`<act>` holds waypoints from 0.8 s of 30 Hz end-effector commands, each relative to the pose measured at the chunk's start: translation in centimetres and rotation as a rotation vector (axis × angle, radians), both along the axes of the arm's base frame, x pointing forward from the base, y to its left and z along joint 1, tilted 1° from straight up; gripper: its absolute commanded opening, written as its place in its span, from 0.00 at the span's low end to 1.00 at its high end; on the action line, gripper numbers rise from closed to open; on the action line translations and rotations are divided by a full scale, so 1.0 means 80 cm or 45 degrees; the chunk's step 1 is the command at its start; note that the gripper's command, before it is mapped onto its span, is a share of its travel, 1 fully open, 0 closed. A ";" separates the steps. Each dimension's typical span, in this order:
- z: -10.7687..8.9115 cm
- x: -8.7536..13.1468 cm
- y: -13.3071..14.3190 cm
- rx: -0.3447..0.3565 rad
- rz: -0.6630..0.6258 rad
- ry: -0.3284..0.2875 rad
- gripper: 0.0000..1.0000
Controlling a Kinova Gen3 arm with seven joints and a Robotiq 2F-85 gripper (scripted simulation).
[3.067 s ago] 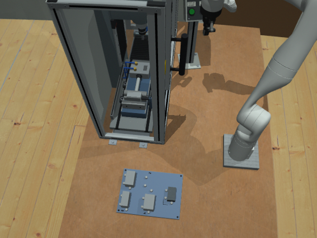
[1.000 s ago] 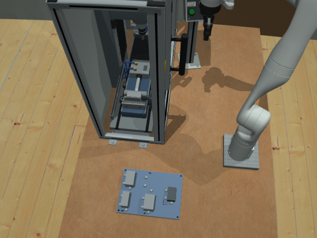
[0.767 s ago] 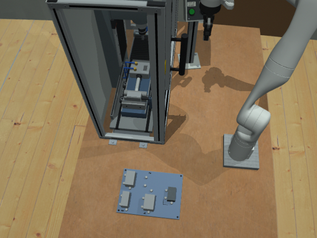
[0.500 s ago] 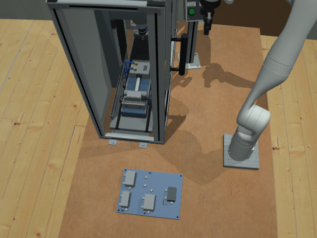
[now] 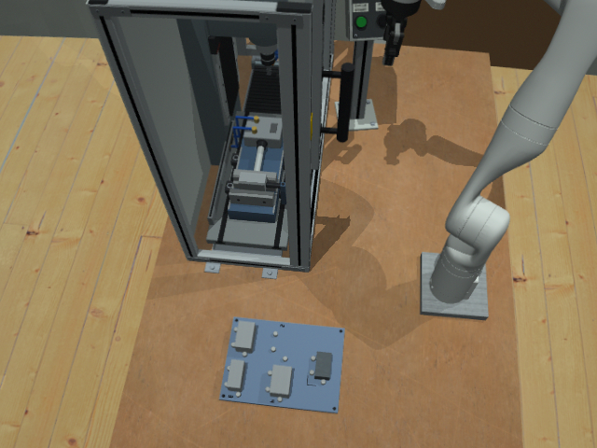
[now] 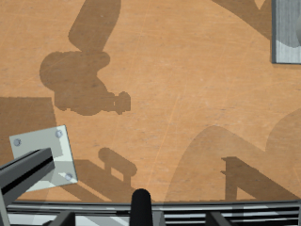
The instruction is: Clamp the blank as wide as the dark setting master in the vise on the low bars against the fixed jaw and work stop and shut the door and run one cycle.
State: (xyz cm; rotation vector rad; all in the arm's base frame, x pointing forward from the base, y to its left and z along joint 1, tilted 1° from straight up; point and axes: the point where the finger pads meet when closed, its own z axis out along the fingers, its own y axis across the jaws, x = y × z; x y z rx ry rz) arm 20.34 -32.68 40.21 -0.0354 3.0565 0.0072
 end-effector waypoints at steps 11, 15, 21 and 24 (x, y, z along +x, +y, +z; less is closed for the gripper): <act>-0.013 0.000 0.000 -0.003 0.001 -0.040 0.80; -0.063 0.001 0.000 -0.003 0.001 -0.040 0.80; -0.063 0.001 0.000 -0.003 0.001 -0.040 0.80; -0.063 0.001 0.000 -0.003 0.001 -0.040 0.80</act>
